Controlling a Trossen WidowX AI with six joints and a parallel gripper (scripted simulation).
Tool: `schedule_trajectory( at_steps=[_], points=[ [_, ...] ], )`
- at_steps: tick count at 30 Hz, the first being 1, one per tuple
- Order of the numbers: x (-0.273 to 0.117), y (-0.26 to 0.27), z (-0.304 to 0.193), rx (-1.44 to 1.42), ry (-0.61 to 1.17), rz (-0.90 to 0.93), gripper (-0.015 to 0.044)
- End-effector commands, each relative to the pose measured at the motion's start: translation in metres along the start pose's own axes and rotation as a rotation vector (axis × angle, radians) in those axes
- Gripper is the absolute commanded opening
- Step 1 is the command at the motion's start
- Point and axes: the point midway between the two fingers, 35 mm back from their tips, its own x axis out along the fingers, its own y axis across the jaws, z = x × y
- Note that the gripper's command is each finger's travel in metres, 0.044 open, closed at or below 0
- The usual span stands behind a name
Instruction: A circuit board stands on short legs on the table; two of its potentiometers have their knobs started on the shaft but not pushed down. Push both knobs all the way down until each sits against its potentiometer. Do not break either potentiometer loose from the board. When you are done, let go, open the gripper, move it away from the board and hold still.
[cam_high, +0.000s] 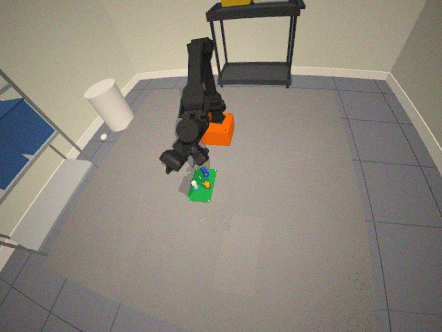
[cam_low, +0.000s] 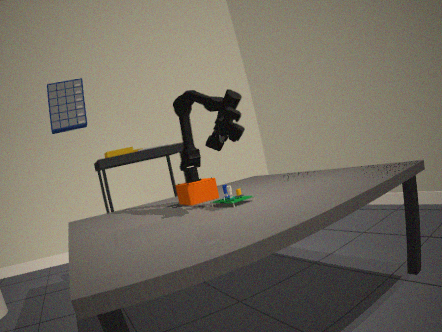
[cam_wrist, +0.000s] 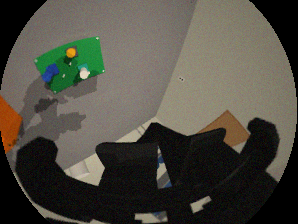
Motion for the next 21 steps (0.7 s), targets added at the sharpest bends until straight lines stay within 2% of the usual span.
schedule_trajectory(
  at_steps=[1,21],
  points=[
    [0.004,0.013,0.006,0.080,-0.052,0.053,0.0000],
    [0.007,0.074,0.033,0.508,-0.220,0.387,0.0000]
  ],
)
